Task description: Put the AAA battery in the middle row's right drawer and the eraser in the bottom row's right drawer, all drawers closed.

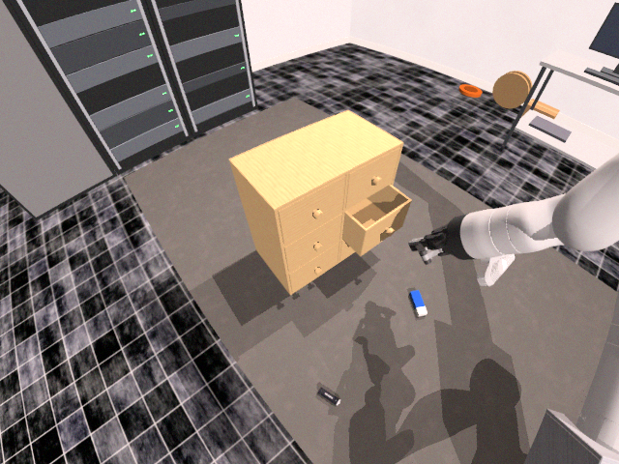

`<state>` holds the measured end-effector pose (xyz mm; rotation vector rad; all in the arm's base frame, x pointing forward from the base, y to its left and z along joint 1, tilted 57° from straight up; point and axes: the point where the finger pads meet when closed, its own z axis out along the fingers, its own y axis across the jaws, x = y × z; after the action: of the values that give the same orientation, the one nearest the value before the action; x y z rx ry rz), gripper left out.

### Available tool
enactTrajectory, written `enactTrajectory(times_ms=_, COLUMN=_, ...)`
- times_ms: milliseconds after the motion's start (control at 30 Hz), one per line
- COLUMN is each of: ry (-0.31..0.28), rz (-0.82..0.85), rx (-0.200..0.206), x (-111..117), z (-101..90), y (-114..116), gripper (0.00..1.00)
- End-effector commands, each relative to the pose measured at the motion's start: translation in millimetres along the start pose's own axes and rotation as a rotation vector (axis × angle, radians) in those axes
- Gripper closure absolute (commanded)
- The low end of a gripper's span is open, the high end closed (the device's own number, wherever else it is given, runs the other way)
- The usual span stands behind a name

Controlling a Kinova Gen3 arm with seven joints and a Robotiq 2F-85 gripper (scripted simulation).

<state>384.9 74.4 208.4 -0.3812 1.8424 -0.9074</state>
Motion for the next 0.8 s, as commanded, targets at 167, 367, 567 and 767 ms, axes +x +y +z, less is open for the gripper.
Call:
enactTrajectory(times_ms=167, ry=0.006, rz=0.015, rx=0.007, x=0, z=16.7, y=-3, gripper=1.00)
enactTrajectory(times_ms=367, ry=0.006, rz=0.015, rx=0.007, x=0, z=23.7, y=-3, gripper=1.00)
enactTrajectory(times_ms=567, ry=0.006, rz=0.015, rx=0.007, x=0, z=26.2, y=-3, gripper=1.00)
enactTrajectory(times_ms=767, ry=0.006, rz=0.015, rx=0.007, x=0, z=26.4, y=-3, gripper=1.00)
